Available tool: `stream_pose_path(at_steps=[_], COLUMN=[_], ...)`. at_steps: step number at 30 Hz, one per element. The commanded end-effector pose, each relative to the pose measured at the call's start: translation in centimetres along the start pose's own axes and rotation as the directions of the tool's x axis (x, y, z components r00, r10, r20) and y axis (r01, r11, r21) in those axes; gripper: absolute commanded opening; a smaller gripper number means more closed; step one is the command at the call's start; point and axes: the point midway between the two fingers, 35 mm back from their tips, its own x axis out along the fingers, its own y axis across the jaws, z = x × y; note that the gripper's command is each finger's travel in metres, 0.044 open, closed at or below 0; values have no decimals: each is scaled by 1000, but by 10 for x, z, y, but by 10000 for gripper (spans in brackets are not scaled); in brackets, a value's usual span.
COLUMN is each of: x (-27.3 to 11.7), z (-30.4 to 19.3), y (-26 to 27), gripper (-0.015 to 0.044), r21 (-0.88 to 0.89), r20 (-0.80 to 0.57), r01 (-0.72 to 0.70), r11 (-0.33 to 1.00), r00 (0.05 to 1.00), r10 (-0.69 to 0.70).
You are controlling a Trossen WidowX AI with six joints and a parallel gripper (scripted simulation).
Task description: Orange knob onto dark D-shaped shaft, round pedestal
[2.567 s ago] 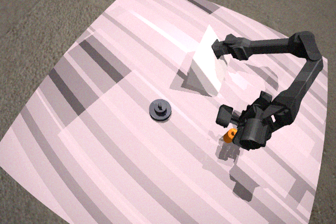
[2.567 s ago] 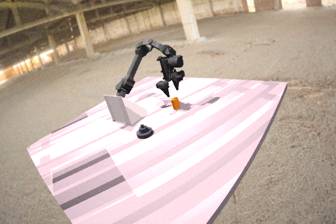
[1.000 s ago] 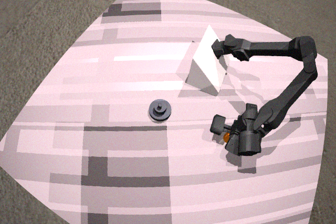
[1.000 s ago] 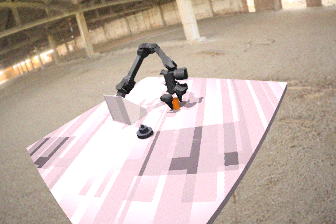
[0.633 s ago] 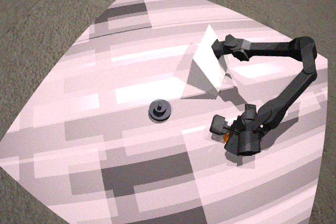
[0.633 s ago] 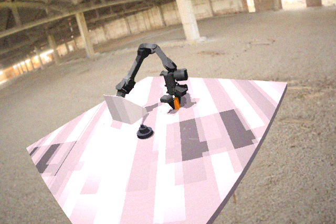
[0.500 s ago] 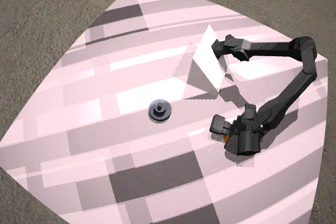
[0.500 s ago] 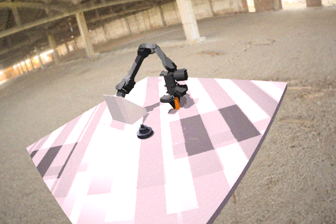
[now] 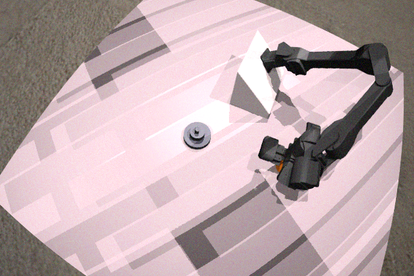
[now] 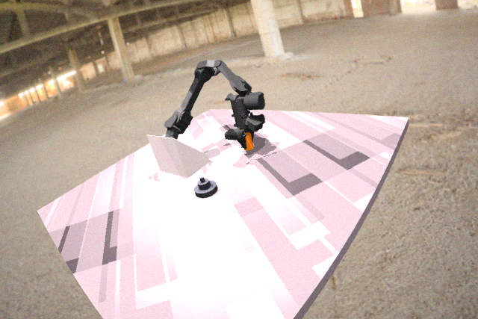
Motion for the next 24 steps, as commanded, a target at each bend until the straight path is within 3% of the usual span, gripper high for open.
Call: stream_pose_path(at_steps=[1,13,24], x=[-29,-105,-107], z=[3,-11,-7], y=[-2,-1,-14], gripper=[0,0,0], r21=[-9,-7,-6], r20=[15,13,15], r01=[7,-5,-2], r11=[1000,1000,1000], r00=[1000,1000,1000], r10=[-7,5,2])
